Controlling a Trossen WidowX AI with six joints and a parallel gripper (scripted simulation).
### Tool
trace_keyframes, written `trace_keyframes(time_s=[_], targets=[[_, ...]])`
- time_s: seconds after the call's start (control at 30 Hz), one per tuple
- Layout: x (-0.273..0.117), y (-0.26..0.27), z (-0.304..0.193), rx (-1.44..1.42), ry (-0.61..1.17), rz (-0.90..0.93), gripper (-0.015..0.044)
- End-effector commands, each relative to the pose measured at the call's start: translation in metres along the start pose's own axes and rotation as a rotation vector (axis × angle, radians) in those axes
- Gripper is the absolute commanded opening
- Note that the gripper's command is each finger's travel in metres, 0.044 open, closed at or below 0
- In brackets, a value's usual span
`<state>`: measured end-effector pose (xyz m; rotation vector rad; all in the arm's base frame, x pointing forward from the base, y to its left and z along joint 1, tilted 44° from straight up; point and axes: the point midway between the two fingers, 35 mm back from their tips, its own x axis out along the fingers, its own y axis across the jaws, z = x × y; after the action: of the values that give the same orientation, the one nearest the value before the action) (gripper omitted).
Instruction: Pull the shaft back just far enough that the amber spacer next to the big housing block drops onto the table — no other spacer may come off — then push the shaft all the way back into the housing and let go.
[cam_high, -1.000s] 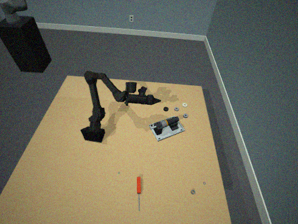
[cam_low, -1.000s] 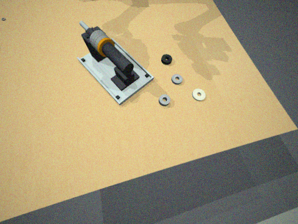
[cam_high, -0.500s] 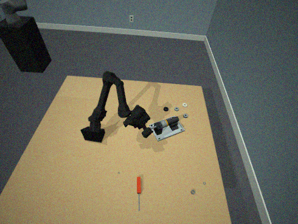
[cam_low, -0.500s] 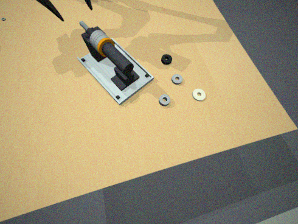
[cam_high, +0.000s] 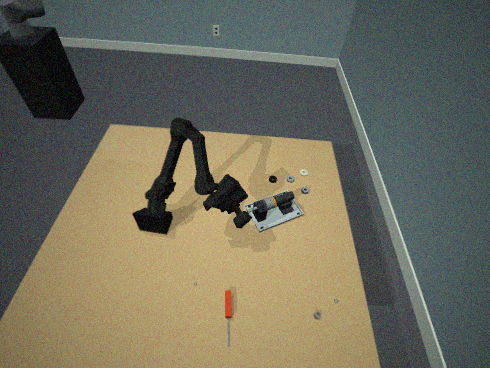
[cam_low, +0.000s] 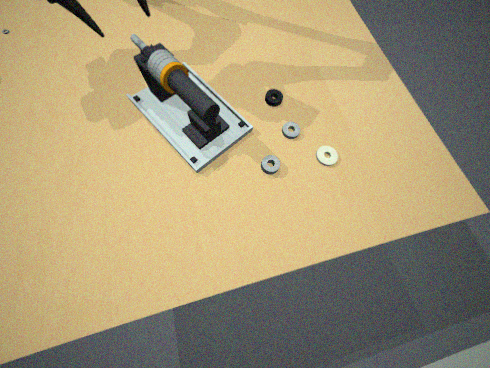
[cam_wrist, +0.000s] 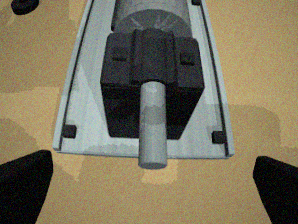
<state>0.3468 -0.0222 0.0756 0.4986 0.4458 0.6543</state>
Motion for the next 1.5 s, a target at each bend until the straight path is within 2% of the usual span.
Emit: trace_keyframes(time_s=[0.0,0.9,1.47], targets=[[0.0,0.0,0.0,0.004,0.0,0.004,0.044],[0.001,0.0,0.0,0.004,0.001,0.004,0.044],[0.026,0.0,0.0,0.003,0.003,0.003,0.044]])
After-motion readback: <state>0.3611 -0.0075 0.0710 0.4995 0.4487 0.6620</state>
